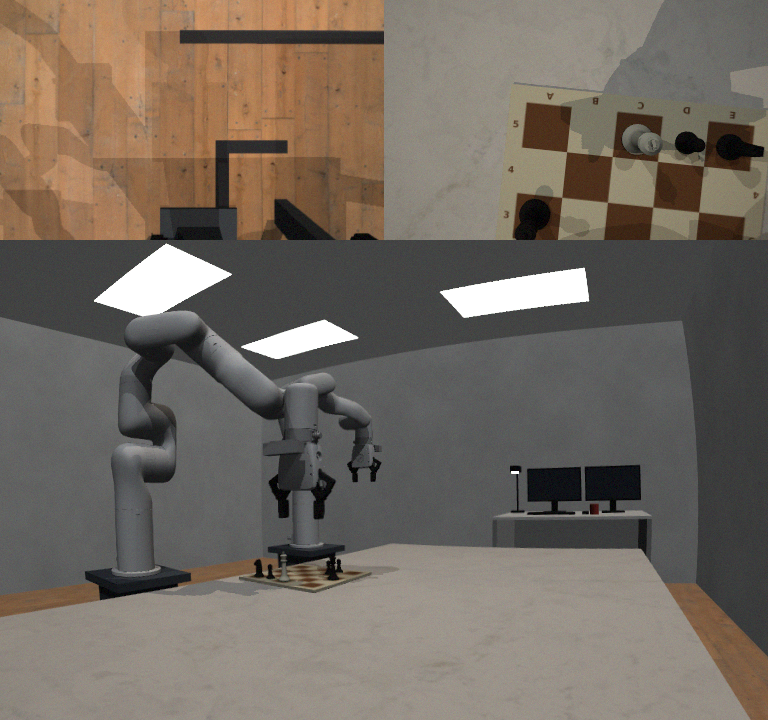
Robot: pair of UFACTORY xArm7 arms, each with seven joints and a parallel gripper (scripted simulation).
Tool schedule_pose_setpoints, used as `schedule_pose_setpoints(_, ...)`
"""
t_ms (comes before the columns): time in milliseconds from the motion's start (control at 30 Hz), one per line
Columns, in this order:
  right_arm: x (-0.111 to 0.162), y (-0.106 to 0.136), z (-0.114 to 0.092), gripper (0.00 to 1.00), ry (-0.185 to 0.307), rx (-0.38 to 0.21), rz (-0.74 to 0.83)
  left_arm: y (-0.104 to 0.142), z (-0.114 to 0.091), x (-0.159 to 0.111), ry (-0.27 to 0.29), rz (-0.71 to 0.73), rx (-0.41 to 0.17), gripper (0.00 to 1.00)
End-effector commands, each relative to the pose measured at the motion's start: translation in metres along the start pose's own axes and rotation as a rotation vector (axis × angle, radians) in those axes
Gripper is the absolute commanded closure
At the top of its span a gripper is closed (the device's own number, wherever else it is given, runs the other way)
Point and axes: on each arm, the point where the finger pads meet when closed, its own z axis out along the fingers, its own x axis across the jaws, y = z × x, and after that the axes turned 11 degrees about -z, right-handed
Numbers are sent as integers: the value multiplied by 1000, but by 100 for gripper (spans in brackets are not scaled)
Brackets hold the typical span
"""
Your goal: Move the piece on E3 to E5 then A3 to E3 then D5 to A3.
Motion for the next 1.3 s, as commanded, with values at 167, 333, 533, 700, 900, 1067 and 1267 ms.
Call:
schedule_pose_setpoints(167,-20,1,-1,0,-2,-8,-298,-1,-2,0,1,0,4,0)
schedule_pose_setpoints(333,-26,1,-1,0,-3,-7,-402,-1,-2,0,1,0,4,0)
schedule_pose_setpoints(533,-37,1,1,0,-4,-5,-572,-1,-2,0,1,0,4,0)
schedule_pose_setpoints(700,-46,1,2,0,-5,-3,-703,-1,-2,0,1,0,4,0)
schedule_pose_setpoints(900,-54,0,3,0,-6,0,-833,-1,-2,0,1,0,4,0)
schedule_pose_setpoints(1067,-63,-1,5,0,-6,3,-974,-1,-2,0,1,0,4,0)
schedule_pose_setpoints(1267,-72,-2,7,0,-6,7,-1102,-1,-2,0,1,0,4,0)
